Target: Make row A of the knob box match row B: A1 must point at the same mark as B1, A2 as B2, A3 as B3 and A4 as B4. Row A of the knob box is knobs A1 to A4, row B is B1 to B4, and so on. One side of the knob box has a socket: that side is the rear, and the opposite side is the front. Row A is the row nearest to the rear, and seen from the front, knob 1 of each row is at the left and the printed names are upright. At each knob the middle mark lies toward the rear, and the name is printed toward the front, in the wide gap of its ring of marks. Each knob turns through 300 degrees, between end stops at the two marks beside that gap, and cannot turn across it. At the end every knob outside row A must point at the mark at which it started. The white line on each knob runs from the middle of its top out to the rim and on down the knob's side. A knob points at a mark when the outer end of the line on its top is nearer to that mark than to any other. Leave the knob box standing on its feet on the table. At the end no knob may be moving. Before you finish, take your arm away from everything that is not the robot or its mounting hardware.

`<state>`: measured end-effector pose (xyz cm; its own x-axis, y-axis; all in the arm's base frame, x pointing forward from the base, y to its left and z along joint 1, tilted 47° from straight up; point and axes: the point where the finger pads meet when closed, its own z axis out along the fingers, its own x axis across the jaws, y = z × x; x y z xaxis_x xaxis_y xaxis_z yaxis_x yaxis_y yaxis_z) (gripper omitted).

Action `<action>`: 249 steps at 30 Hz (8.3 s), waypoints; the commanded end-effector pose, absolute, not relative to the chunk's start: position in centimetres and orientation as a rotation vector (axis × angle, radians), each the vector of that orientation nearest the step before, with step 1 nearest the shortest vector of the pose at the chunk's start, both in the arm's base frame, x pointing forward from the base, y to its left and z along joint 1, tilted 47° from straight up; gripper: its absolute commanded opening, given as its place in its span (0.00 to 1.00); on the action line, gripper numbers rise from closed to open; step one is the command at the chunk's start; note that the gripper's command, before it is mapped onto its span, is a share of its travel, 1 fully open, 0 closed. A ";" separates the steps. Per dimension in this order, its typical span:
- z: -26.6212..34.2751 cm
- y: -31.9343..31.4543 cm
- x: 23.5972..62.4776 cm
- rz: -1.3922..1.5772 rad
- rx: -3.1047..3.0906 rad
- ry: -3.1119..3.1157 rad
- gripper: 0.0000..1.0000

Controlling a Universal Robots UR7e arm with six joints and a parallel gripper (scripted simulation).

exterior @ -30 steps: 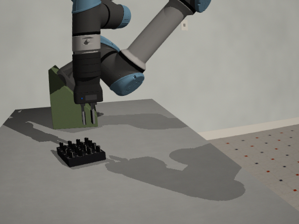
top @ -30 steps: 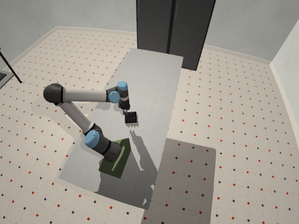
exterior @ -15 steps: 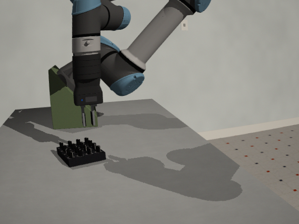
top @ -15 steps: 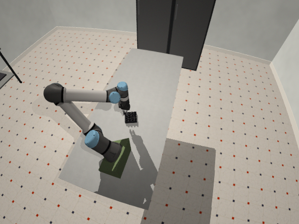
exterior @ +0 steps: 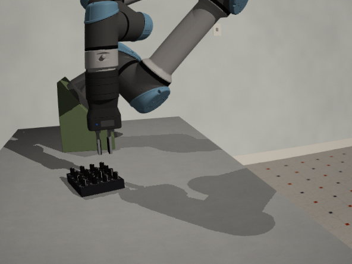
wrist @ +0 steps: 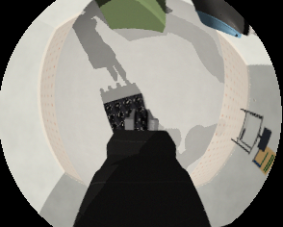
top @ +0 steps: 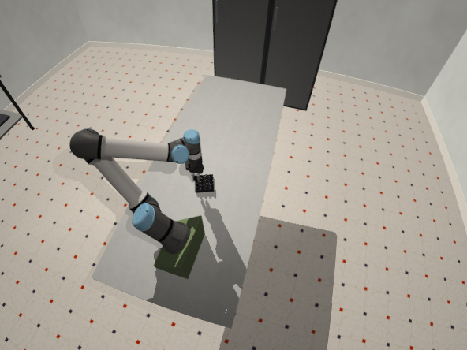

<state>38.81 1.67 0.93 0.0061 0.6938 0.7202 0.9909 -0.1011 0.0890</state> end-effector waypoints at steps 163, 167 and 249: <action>-1.8 4.3 39.4 -0.877 -1.841 -1.727 0.30; -1.8 4.3 39.4 -0.877 -1.842 -1.727 0.30; -1.8 4.3 39.4 -0.418 -2.304 -0.553 0.30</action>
<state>39.39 4.37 -1.83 0.8405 0.2851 0.4608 0.5249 -0.6397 -0.5615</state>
